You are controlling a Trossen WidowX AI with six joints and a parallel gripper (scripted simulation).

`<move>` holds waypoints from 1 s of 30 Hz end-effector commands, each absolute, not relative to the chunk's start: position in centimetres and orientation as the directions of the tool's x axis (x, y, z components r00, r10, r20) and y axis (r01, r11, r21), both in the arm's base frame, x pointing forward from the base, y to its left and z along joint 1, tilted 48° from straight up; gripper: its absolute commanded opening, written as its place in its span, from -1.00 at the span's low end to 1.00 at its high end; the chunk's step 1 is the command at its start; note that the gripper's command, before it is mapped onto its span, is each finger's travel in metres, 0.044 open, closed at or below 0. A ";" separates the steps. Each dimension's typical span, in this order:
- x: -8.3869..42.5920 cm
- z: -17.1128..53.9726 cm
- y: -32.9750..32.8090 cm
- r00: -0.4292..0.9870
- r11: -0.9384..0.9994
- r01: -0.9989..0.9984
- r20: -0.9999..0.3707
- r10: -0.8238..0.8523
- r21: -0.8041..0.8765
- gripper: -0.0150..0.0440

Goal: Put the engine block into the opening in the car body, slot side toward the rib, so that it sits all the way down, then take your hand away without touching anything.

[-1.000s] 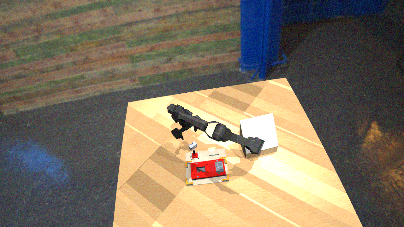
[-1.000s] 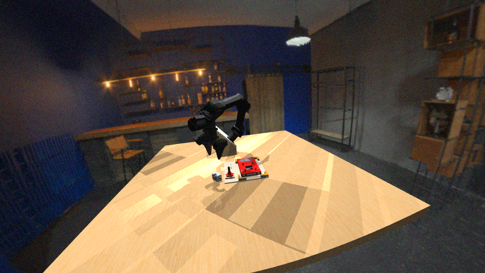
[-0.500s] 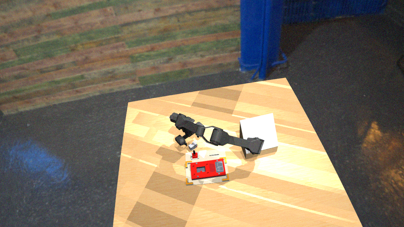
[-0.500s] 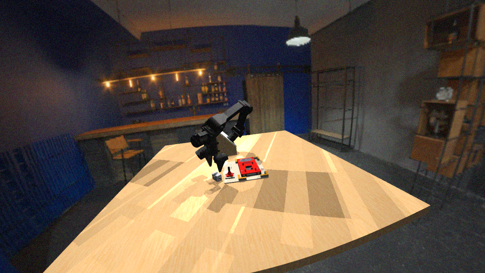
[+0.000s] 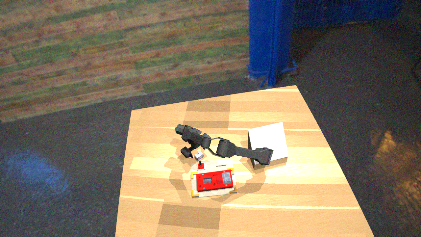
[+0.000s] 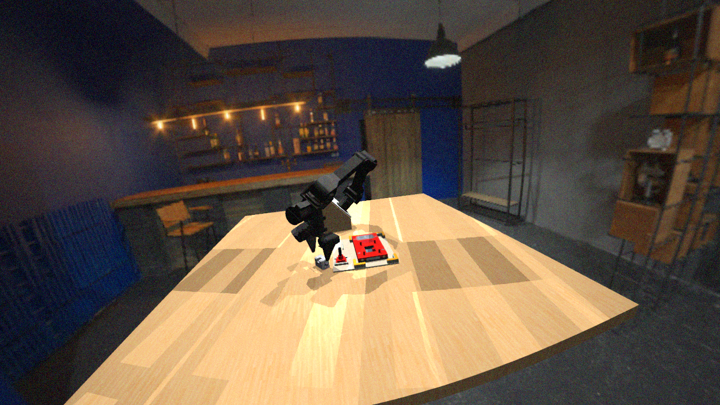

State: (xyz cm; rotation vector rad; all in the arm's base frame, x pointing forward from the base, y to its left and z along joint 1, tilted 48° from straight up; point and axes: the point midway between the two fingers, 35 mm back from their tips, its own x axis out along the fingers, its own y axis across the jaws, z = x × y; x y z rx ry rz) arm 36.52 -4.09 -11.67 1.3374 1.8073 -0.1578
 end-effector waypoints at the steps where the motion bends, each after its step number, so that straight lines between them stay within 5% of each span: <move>1: 36.4 -12.1 -3.4 -0.059 0.414 0.833 -0.685 0.727 0.367 1.00; 16: 36.2 -13.6 -1.7 -0.060 0.414 0.833 -0.683 0.728 0.368 1.00; 24: 36.2 -13.6 -1.7 -0.060 0.414 0.833 -0.683 0.728 0.368 0.29; 30: 36.2 -13.6 -1.7 -0.060 0.414 0.833 -0.683 0.728 0.368 0.15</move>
